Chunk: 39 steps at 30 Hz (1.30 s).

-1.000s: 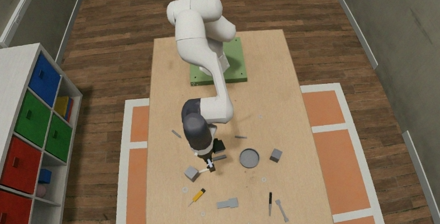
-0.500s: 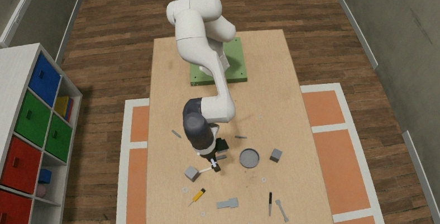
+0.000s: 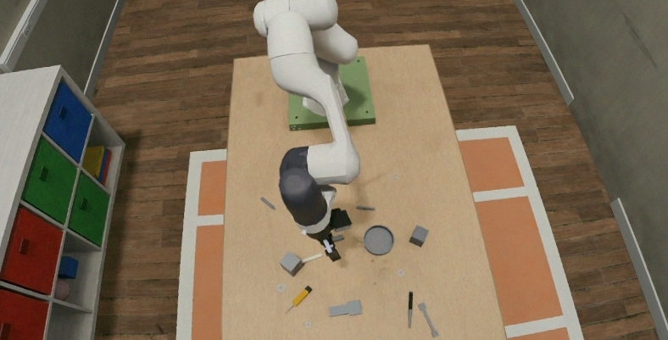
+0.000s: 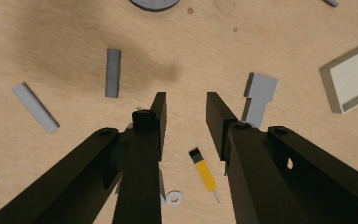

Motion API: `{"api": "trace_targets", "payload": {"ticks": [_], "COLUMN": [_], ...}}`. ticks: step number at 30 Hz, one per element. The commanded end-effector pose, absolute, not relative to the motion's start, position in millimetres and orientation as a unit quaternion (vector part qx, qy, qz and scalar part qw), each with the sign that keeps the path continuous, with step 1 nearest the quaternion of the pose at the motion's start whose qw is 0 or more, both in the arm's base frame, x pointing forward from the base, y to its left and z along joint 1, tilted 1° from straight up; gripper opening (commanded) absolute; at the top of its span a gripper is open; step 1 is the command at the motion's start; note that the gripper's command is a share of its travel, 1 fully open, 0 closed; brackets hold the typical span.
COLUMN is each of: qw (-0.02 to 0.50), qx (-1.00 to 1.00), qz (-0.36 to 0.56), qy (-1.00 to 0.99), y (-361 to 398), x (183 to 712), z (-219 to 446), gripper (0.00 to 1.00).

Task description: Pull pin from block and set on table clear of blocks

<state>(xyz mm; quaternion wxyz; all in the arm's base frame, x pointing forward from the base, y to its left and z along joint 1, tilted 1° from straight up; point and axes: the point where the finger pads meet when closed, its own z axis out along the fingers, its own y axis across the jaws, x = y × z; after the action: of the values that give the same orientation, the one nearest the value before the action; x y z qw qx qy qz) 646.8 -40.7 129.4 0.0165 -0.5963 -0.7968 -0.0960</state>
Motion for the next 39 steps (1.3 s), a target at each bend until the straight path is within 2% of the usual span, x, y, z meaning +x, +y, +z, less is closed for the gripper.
{"api": "trace_targets", "payload": {"ticks": [1,39], "qw": [0.018,0.013], "qx": [-0.601,-0.592], "qz": [-0.096,-0.077], "qy": [-0.794,-0.802], "y": [-35.7,-30.6], "x": [647.0,644.3], "z": [132.7,132.3], "gripper": [0.31,0.31]}}
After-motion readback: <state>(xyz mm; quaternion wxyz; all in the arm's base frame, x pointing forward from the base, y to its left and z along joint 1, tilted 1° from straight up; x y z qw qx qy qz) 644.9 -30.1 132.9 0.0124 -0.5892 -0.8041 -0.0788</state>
